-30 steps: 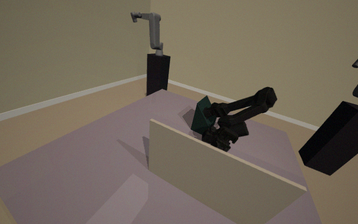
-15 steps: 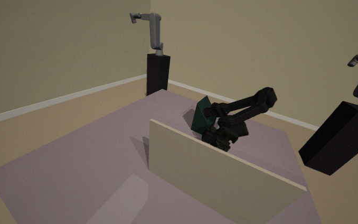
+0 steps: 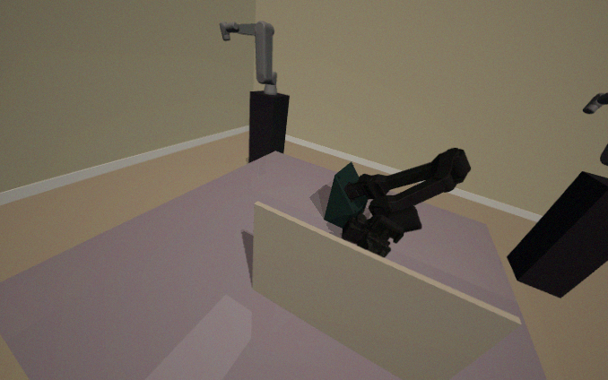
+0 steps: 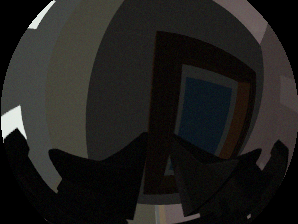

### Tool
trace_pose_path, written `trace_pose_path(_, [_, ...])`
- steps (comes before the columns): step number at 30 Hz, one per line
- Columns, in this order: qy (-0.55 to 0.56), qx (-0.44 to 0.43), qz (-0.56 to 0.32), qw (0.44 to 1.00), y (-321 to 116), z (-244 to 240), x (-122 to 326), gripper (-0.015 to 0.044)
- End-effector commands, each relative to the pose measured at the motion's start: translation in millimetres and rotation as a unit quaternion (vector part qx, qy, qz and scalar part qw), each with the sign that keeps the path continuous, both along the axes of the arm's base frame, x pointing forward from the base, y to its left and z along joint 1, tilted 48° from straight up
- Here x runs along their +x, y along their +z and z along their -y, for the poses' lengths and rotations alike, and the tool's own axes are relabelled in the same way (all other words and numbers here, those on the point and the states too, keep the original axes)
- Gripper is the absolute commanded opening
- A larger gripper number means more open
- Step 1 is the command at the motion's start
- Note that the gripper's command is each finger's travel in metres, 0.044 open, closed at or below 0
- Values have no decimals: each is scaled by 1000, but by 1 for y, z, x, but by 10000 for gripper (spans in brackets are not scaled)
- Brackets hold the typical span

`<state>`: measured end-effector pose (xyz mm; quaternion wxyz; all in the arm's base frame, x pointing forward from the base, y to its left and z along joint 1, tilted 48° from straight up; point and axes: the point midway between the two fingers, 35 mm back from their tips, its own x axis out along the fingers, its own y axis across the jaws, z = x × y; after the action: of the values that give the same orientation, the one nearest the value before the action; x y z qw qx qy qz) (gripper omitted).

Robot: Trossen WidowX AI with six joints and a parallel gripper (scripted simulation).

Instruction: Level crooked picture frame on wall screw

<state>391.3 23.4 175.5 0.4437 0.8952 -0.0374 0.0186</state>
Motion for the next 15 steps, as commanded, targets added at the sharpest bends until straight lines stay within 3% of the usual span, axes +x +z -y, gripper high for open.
trace_pose_path(1, [-2,2,1,1000,0,2,0,0])
trace_pose_path(15, [-2,2,1,1000,-3,5,0,0])
